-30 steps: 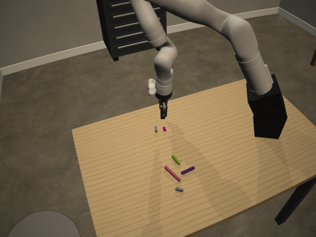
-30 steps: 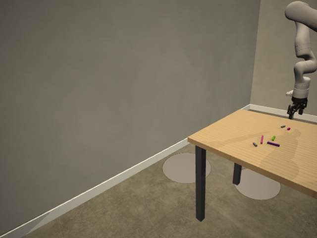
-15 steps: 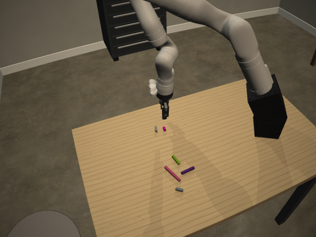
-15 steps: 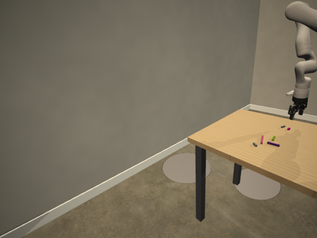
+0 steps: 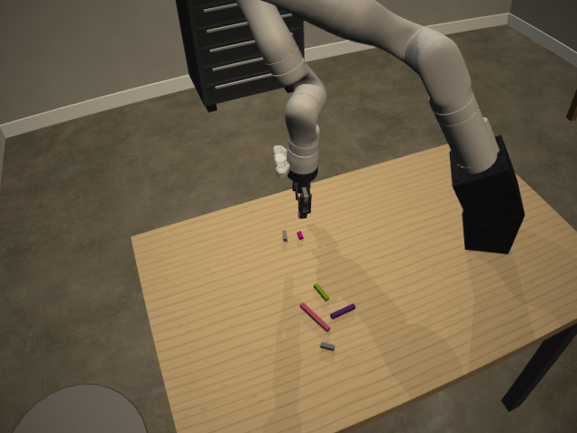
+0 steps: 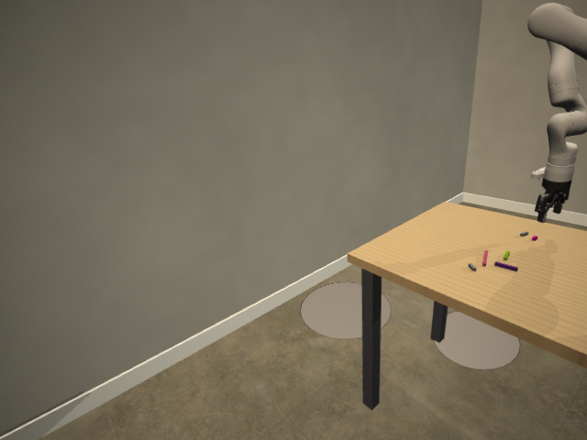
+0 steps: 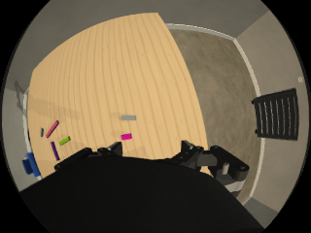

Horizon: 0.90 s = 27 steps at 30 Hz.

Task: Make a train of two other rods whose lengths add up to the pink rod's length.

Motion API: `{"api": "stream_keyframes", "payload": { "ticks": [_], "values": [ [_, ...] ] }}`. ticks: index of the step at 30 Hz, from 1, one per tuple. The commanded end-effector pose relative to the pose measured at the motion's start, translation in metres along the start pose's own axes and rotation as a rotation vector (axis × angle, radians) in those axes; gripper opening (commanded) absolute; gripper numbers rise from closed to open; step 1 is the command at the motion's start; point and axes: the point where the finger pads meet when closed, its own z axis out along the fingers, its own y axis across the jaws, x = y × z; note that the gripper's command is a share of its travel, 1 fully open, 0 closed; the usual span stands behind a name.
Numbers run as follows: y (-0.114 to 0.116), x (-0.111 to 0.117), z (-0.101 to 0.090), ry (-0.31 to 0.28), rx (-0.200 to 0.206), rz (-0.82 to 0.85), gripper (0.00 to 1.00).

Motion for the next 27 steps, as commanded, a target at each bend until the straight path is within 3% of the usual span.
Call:
{"api": "stream_keyframes", "payload": {
  "ticks": [1,27],
  "values": [
    [-0.002,-0.008,0.0,-0.014,0.012,-0.023,1.0],
    [-0.008,-0.013,-0.001,-0.017,0.037,-0.074,1.0]
  ]
}}
